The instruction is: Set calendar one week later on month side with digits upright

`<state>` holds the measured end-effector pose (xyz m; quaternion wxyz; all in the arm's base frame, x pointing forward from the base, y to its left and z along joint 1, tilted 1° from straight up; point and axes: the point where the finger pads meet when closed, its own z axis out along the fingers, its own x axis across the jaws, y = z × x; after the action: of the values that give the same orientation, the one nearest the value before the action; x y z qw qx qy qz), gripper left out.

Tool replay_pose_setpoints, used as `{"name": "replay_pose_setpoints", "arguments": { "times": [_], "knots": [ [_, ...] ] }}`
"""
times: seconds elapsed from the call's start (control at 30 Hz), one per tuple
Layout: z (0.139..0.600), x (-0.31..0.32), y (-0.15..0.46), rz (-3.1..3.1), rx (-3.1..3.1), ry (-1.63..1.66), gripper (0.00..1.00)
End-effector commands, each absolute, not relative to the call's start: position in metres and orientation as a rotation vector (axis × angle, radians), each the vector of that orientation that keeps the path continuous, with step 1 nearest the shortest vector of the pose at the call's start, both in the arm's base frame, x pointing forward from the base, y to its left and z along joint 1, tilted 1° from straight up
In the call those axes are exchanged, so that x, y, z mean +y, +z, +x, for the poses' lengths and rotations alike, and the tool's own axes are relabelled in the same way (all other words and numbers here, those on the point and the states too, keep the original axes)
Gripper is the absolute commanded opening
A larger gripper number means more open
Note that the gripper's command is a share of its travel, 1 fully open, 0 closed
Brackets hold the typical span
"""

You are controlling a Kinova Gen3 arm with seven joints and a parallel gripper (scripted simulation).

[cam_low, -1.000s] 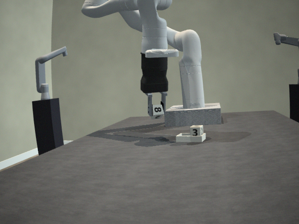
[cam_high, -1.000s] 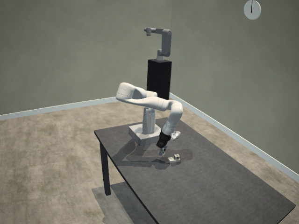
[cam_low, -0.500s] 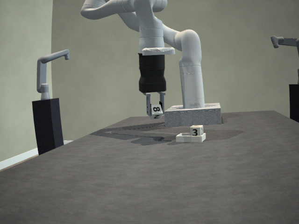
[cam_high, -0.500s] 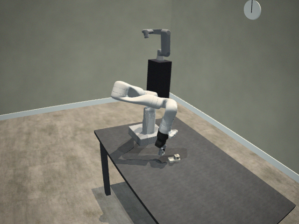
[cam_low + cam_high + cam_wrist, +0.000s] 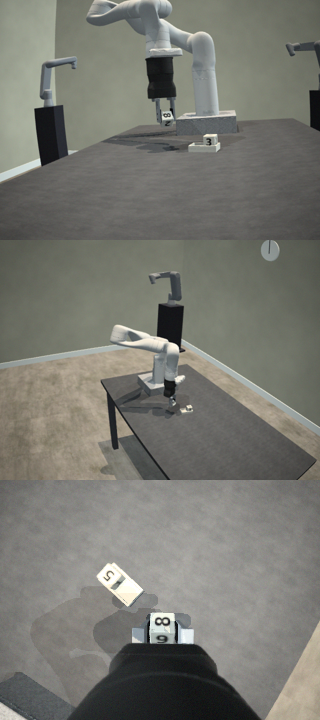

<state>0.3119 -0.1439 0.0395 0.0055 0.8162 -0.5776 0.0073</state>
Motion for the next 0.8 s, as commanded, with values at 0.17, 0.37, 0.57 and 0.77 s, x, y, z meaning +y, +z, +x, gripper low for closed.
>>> {"name": "replay_pose_setpoints", "arguments": {
  "times": [0.17, 0.37, 0.57, 0.77],
  "knots": [
    [0.3099, -0.1478, 0.0384, 2.567, -1.834, 0.048, 0.6],
    [0.3086, -0.1491, 0.0361, 2.638, -1.884, 0.149, 0.6],
    [0.3079, -0.1486, 0.0375, 2.686, -1.916, 0.229, 0.6],
    [0.3076, -0.1479, 0.0394, 2.713, -1.933, 0.281, 0.6]
  ]
}}
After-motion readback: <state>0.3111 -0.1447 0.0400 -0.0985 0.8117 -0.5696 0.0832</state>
